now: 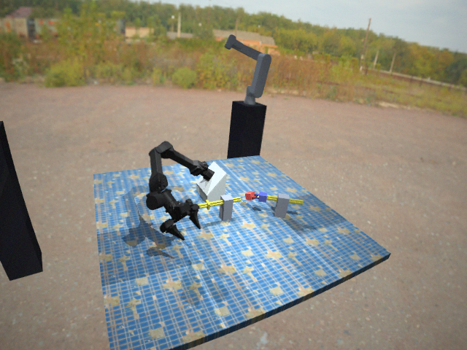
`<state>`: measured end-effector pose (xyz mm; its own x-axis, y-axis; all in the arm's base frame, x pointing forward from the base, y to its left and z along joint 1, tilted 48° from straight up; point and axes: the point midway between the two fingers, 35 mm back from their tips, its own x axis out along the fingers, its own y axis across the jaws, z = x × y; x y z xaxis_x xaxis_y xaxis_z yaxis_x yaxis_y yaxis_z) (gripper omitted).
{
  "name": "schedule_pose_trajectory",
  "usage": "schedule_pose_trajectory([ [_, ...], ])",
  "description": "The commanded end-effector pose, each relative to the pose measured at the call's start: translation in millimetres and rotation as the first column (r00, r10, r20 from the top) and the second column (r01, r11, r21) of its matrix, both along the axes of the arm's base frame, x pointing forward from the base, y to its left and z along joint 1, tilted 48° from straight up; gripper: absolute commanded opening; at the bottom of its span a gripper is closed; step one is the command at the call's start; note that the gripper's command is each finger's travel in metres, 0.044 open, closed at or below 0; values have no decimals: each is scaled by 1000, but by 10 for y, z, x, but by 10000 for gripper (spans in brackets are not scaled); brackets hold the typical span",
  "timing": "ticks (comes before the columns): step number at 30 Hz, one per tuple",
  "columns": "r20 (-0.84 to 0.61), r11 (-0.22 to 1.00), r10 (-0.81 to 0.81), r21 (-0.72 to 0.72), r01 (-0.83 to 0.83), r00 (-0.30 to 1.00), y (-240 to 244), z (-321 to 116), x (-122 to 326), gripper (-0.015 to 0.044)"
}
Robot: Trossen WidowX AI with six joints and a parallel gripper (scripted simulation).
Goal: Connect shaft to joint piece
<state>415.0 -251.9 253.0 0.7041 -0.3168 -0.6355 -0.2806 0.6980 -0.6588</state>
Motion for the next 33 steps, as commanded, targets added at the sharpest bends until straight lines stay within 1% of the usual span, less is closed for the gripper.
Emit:
schedule_pose_trajectory([
  [1, -56, 993, -25, 111, 31, 998, 291, -310, 111, 440],
  [9, -207, 944, -92, 294, 152, 974, 1007, -913, 221, 440],
  [17, -389, 875, -177, 358, 326, 904, 1722, -1454, 116, 440],
  [24, -541, 817, -263, 315, 482, 799, 2384, -1918, -151, 440],
  [29, -615, 783, -342, 232, 577, 711, 2782, -2192, -430, 440],
  [33, -644, 757, -416, 146, 637, 642, 3047, -2375, -690, 440],
])
